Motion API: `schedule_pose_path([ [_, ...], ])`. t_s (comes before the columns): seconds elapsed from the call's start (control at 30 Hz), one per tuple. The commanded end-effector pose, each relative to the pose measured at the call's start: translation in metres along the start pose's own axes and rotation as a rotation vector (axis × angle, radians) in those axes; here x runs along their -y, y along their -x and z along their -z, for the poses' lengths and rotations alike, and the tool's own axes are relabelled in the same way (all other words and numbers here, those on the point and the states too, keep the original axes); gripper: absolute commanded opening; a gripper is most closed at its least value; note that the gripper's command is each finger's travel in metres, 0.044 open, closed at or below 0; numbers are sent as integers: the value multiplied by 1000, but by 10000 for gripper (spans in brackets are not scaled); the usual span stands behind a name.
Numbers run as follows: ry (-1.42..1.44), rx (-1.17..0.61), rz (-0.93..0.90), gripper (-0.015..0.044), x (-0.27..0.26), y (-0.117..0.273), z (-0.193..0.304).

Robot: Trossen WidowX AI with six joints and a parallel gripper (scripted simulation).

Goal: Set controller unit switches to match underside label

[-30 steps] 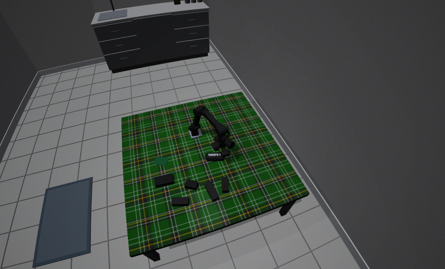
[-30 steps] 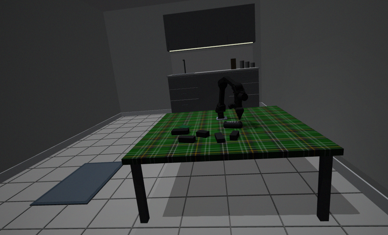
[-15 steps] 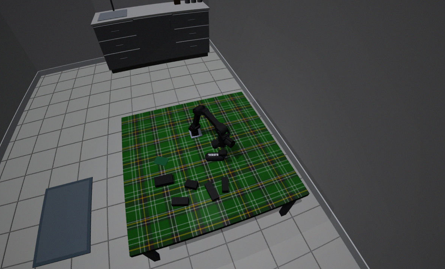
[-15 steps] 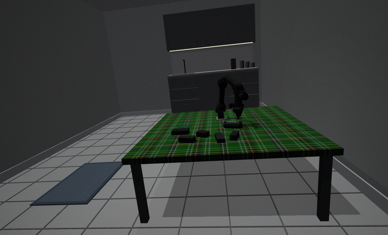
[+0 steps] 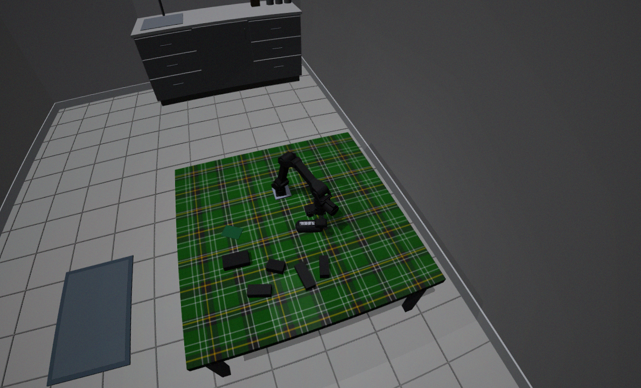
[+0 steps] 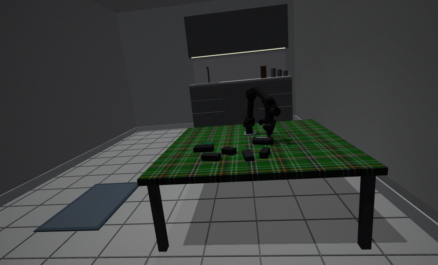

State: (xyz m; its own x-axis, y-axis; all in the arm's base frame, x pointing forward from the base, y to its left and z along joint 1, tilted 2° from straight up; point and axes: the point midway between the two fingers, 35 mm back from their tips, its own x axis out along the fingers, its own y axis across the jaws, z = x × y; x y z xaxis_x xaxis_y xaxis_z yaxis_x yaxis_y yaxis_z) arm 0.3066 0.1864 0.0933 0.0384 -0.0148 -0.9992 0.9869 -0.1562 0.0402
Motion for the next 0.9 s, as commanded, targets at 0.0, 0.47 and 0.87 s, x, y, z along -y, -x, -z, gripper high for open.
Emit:
schedule_pose_path([
  [0.0, -6, 7, 1, 440, 0, -10, -1],
  [0.47, -6, 5, -1, 440, 1, -32, -2],
  [0.87, -6, 5, -2, 328, 1, -41, -2],
])
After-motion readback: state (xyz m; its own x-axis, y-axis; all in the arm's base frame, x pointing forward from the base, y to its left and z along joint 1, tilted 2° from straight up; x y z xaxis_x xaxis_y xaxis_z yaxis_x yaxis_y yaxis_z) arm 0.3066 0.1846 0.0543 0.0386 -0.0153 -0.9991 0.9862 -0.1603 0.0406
